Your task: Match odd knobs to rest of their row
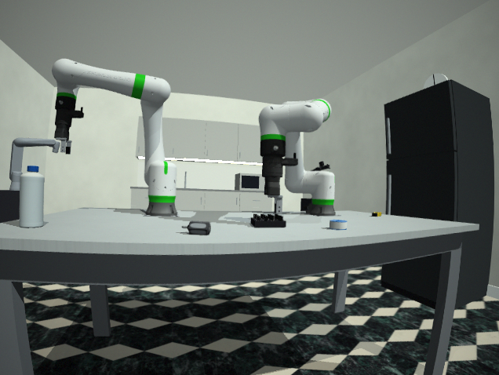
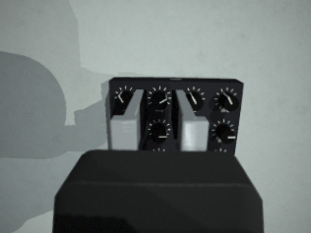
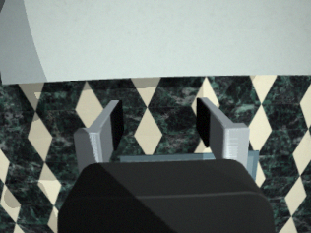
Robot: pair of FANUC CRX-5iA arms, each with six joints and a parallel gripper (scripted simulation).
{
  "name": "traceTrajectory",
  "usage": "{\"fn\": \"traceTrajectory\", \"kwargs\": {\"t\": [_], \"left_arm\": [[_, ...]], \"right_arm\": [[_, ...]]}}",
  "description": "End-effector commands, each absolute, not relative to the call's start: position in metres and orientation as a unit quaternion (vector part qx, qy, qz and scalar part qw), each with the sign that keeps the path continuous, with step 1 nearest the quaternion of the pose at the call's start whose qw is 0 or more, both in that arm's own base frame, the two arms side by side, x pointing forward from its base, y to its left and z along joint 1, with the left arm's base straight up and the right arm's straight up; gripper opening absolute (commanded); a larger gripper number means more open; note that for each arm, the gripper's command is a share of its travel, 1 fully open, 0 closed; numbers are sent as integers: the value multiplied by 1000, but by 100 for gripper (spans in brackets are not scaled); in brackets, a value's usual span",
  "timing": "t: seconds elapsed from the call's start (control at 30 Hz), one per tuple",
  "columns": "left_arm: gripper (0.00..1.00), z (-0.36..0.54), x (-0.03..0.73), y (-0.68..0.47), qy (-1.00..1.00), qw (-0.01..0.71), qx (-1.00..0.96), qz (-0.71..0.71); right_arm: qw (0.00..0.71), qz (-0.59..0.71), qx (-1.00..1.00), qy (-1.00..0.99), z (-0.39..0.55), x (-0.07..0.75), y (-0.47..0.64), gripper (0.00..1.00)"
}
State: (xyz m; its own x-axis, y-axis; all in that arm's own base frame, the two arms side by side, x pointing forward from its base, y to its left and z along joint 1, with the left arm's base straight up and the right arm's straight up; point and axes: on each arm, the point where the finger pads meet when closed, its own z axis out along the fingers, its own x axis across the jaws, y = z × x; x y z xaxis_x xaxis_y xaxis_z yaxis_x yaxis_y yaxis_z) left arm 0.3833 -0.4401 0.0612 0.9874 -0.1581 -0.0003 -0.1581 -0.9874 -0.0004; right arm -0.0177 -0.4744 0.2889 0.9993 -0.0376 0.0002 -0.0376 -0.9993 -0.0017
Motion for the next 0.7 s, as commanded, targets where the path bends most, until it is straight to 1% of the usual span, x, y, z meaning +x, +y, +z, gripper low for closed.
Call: {"fn": "traceTrajectory", "kwargs": {"t": [0.0,0.67], "left_arm": [[46,62,384,-441,79,-1,-997,-1],[46,49,384,-441,79,-1,-997,-1]], "right_arm": [[0,0,-1000,19,290,-18,-475,100],[0,0,-1000,19,290,-18,-475,100]]}}
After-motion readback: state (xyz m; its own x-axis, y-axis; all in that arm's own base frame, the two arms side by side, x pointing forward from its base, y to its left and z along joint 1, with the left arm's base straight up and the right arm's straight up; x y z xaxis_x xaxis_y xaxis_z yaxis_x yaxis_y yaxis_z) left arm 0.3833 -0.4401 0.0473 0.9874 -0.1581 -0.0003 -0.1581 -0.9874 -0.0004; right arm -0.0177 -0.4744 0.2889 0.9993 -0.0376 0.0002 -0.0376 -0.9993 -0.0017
